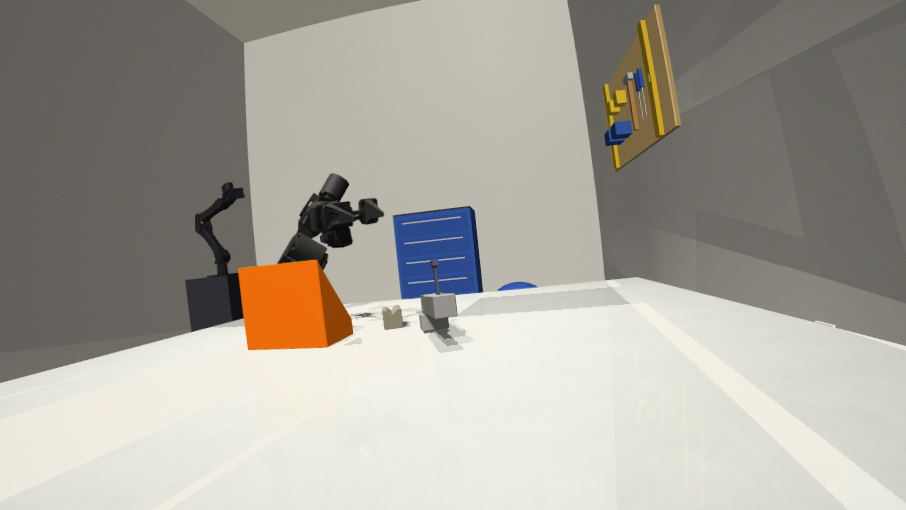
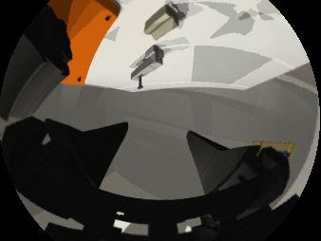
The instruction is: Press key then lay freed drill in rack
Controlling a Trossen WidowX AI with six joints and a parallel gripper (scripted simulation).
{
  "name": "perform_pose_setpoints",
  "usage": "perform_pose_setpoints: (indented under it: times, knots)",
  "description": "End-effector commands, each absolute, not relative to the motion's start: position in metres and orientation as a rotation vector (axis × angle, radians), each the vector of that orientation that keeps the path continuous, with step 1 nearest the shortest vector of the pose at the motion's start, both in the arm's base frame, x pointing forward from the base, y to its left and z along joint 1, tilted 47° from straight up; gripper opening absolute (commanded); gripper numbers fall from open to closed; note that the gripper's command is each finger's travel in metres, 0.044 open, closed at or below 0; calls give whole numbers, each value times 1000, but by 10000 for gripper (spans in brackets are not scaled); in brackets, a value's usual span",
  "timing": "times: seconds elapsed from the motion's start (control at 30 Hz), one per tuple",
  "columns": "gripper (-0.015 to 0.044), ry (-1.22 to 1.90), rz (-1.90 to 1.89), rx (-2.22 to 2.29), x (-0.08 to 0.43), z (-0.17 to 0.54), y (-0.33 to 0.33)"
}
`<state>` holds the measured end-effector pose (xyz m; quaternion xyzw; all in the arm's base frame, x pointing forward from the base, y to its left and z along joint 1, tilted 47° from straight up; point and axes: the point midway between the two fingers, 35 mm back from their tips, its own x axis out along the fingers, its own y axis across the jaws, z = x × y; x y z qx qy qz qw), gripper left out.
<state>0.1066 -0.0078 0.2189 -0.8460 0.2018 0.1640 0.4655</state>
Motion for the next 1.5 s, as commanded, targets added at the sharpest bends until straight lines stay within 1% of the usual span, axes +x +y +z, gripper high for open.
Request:
perform_pose_setpoints:
  times: [0.0,0.3,0.47,0.57,0.63,0.97,1.2,1.47]
  knots:
    - [374,495,403,-2077,107,219,-8]
    - [137,512,391,-2065,110,221,-13]
    - [6,552,469,-1831,130,229,-28]
    - [0,573,536,-1664,143,230,-34]
    - [0,594,560,-1656,156,228,-47]
    - [0,710,724,-1101,204,211,-68]
    - [0,844,800,-682,242,180,-80]
    - [0,1015,870,-224,280,128,-86]
